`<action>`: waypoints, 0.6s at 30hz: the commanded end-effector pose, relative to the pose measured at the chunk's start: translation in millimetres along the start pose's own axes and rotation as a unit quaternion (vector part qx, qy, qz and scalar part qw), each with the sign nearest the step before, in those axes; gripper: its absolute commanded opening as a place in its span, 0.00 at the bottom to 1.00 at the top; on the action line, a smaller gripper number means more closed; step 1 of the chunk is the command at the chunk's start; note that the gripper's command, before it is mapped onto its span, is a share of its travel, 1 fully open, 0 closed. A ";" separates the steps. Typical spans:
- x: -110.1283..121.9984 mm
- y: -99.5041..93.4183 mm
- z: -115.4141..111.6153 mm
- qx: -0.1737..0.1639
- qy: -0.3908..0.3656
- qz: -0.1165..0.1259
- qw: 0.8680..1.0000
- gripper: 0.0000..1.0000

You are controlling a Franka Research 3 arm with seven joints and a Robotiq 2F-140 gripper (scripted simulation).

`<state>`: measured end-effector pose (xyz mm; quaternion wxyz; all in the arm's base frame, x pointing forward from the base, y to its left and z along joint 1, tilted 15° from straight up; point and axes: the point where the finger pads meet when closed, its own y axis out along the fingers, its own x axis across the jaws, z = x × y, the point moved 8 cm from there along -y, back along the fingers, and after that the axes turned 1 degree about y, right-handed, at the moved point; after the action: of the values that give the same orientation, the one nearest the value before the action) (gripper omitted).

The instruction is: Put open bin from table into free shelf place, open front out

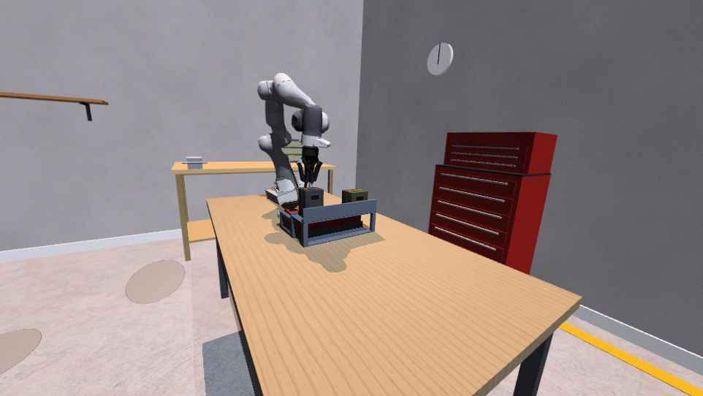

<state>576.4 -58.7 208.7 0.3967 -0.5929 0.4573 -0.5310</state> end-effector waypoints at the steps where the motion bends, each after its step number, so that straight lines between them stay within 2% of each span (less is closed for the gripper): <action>1: 0.7 -2.0 0.1 0.000 0.002 -0.001 1.000 0.06; 3: 0.7 -2.0 0.1 0.000 0.002 -0.001 1.000 0.06; 4: 0.7 -2.0 0.1 0.000 0.002 -0.001 1.000 0.00; 18: 0.7 -2.0 0.1 0.000 0.002 -0.001 1.000 0.00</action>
<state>576.0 -58.7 208.8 0.3960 -0.5930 0.4578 -0.5310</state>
